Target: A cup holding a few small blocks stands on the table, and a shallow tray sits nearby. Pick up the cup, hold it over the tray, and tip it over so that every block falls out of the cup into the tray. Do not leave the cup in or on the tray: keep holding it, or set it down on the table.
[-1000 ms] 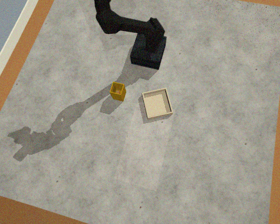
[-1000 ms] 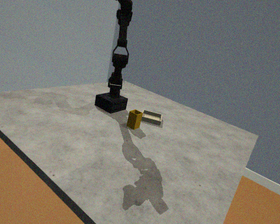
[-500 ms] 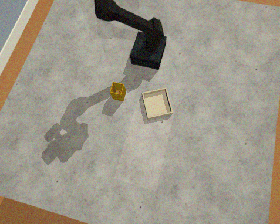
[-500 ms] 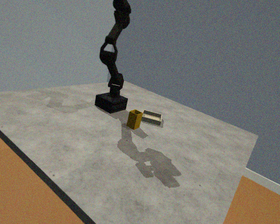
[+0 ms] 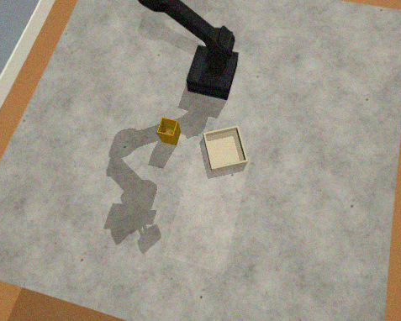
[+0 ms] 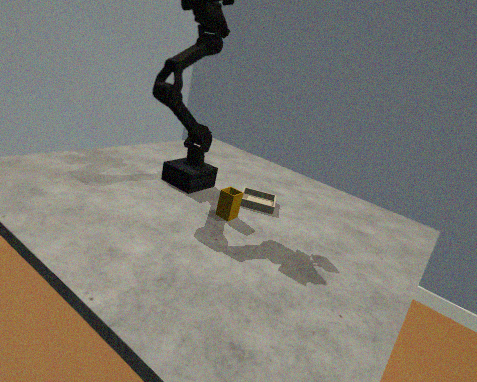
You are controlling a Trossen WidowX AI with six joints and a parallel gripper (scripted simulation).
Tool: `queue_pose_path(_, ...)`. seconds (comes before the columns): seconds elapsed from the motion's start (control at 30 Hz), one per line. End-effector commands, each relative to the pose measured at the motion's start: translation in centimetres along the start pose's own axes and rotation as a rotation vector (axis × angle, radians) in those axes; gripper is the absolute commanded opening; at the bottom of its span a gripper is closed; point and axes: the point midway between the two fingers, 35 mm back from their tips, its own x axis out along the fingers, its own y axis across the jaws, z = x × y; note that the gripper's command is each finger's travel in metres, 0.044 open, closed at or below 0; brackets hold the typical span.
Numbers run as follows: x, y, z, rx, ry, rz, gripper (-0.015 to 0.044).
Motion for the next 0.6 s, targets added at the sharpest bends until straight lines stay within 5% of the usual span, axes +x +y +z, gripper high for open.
queue_pose_path(0.0, -0.7, -2.0, -1.8, -0.054, 0.057, -0.088, 0.0440)
queue_pose_path(0.57, -8.2, -11.8, -7.3, -0.317, 0.345, -0.532, 0.0440)
